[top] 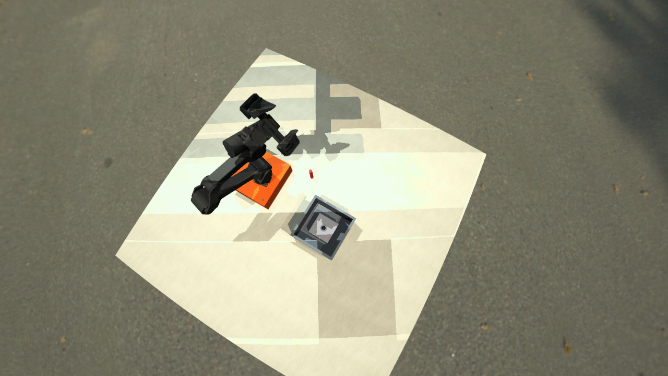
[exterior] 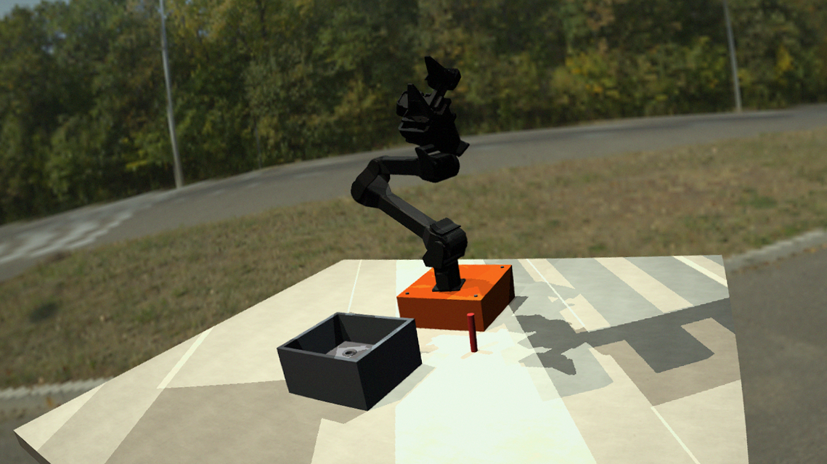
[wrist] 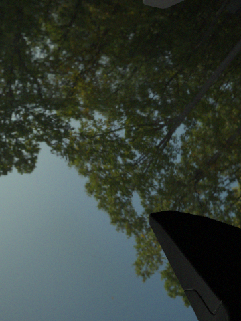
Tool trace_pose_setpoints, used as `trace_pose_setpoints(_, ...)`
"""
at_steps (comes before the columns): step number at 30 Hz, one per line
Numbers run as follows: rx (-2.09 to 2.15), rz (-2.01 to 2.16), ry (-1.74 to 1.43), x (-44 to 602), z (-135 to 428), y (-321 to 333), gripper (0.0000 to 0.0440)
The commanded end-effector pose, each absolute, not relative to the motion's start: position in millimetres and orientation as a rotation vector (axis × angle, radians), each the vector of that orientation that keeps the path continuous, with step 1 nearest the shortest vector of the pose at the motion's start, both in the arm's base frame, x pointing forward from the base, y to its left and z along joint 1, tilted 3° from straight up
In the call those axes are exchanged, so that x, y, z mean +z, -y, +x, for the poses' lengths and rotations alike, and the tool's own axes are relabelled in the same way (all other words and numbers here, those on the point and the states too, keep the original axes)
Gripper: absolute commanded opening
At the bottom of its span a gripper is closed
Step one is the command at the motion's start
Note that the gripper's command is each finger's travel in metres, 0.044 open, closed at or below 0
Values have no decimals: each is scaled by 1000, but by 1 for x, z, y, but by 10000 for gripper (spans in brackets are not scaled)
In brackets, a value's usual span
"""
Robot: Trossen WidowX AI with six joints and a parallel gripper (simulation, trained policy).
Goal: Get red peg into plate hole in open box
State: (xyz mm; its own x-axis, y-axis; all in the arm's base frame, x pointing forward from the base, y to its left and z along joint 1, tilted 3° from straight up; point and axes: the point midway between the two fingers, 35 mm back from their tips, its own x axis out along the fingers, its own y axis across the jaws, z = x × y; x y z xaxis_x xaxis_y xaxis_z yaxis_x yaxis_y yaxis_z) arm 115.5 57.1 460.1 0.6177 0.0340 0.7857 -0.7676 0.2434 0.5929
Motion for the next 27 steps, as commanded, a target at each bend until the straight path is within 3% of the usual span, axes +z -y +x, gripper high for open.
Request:
trace_pose_setpoints(1,603,1184,737,460,118,-58,422)
trace_pose_setpoints(2,587,1153,730,460,121,-60,440)
trace_pose_setpoints(13,506,856,505,440,169,-102,440)
trace_pose_setpoints(27,366,630,81,369,231,-124,440)
